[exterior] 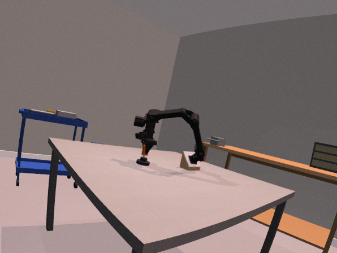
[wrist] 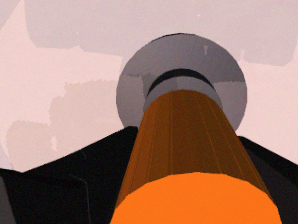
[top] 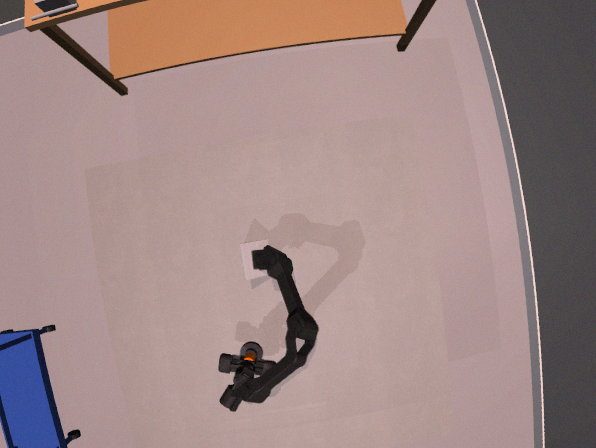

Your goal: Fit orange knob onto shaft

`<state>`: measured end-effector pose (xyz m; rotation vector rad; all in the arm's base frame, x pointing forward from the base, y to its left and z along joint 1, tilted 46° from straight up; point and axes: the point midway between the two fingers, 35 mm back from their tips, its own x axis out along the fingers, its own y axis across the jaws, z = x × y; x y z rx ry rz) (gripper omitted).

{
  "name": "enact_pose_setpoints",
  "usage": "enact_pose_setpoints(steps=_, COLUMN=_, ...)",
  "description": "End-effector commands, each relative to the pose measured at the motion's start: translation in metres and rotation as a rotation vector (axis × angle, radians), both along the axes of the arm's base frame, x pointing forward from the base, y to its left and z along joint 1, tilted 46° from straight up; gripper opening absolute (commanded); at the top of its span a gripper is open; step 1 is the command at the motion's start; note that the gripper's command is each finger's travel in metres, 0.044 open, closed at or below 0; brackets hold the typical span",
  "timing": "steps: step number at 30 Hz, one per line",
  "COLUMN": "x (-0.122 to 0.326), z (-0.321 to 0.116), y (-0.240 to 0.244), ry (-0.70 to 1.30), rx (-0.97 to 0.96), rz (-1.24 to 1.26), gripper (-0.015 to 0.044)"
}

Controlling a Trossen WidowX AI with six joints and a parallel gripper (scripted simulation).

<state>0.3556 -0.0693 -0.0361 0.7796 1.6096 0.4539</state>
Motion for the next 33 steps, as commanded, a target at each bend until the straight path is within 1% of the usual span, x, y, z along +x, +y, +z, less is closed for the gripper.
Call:
enact_pose_setpoints(steps=1, x=0.0006, z=-0.0010, y=0.0008, ry=-0.009, rx=0.000, rz=0.004, gripper=0.0000)
enact_pose_setpoints(steps=16, x=0.0011, z=0.0032, y=-0.0021, ry=-0.009, rx=-0.001, rz=0.004, gripper=0.0000)
enact_pose_setpoints(steps=18, x=0.0012, z=0.0033, y=-0.0023, ry=-0.028, rx=0.000, rz=0.023, gripper=0.0000)
enact_pose_setpoints(steps=23, x=0.0018, z=0.0033, y=-0.0039, ry=-0.150, rx=0.008, rz=0.145, gripper=0.0000)
enact_pose_setpoints(steps=33, x=-0.0006, z=-0.0007, y=-0.0022, ry=-0.157, rx=0.008, rz=0.153, gripper=0.0000)
